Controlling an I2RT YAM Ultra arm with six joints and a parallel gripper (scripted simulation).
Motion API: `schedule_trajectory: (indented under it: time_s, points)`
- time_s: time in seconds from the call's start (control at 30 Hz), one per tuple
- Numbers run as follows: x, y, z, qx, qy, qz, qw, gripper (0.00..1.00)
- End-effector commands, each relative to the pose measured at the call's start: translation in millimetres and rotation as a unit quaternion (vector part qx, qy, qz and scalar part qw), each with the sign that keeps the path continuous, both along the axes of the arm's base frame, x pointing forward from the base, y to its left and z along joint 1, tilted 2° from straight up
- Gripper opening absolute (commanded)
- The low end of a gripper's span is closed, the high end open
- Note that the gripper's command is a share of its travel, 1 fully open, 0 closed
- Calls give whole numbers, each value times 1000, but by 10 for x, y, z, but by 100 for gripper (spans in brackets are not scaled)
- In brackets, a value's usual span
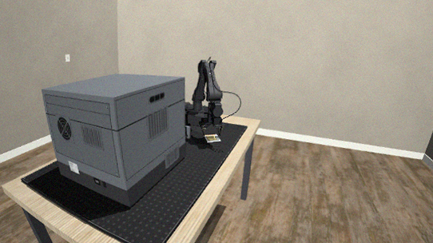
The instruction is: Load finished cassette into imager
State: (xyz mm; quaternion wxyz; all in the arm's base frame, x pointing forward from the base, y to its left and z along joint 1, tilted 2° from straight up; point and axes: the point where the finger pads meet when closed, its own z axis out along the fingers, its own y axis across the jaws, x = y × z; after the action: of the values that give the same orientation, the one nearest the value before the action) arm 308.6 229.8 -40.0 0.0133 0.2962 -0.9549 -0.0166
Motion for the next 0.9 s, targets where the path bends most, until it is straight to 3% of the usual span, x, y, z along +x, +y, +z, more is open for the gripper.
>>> schedule_trajectory:
  time_s: [0.0,0.37,0.87]
  points:
    - [38,14,67,6,-9,-4,1000,100]
    - [-37,-16,-76,-3,1,-5,1000,100]
    - [5,28,-93,2,-5,-4,1000,100]
